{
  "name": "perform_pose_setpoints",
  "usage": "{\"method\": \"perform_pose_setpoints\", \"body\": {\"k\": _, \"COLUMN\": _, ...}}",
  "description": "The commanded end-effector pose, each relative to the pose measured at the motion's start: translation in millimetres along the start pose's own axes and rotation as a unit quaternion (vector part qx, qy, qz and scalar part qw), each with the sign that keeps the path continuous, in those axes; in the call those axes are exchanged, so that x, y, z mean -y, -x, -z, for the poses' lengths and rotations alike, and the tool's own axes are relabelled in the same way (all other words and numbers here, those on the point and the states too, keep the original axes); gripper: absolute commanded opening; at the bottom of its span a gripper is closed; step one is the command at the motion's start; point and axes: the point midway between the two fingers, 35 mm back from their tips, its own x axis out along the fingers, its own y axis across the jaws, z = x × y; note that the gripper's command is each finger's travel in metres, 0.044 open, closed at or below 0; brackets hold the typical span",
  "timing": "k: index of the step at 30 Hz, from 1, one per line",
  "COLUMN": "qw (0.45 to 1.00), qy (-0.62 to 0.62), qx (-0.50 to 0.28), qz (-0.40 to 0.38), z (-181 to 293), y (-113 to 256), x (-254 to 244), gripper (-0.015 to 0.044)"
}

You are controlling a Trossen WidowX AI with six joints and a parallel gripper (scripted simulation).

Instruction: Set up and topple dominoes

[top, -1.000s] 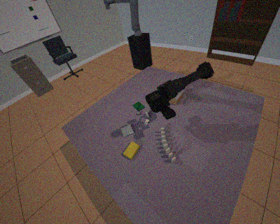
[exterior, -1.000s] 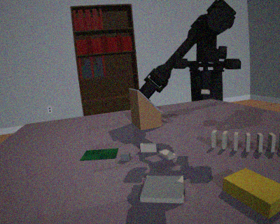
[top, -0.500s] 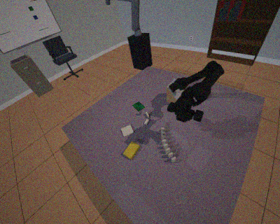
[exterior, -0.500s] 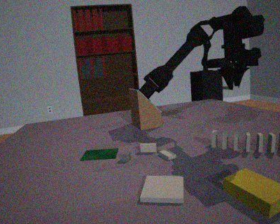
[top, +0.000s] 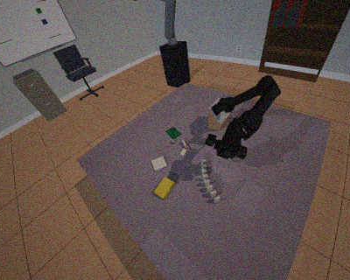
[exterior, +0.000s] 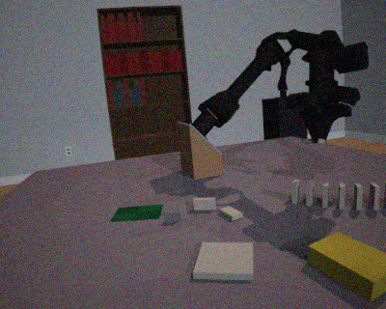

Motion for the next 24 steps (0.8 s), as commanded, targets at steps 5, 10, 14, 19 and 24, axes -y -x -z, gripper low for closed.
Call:
{"method": "perform_pose_setpoints", "body": {"k": 5, "qw": 0.996, "qy": 0.028, "qx": 0.054, "qz": 0.058, "z": -7.9, "y": -22.3, "x": 7.6, "gripper": 0.0107}}
{"method": "perform_pose_setpoints", "body": {"k": 10, "qw": 0.991, "qy": 0.042, "qx": 0.093, "qz": 0.087, "z": -13.3, "y": -33.5, "x": 9.3, "gripper": 0.0107}}
{"method": "perform_pose_setpoints", "body": {"k": 14, "qw": 0.985, "qy": 0.05, "qx": 0.127, "qz": 0.106, "z": -17.4, "y": -40.8, "x": 9.2, "gripper": 0.0107}}
{"method": "perform_pose_setpoints", "body": {"k": 19, "qw": 0.975, "qy": 0.057, "qx": 0.174, "qz": 0.125, "z": -22.0, "y": -47.6, "x": 7.3, "gripper": 0.0107}}
{"method": "perform_pose_setpoints", "body": {"k": 24, "qw": 0.963, "qy": 0.061, "qx": 0.223, "qz": 0.138, "z": -25.6, "y": -52.0, "x": 3.8, "gripper": 0.0107}}
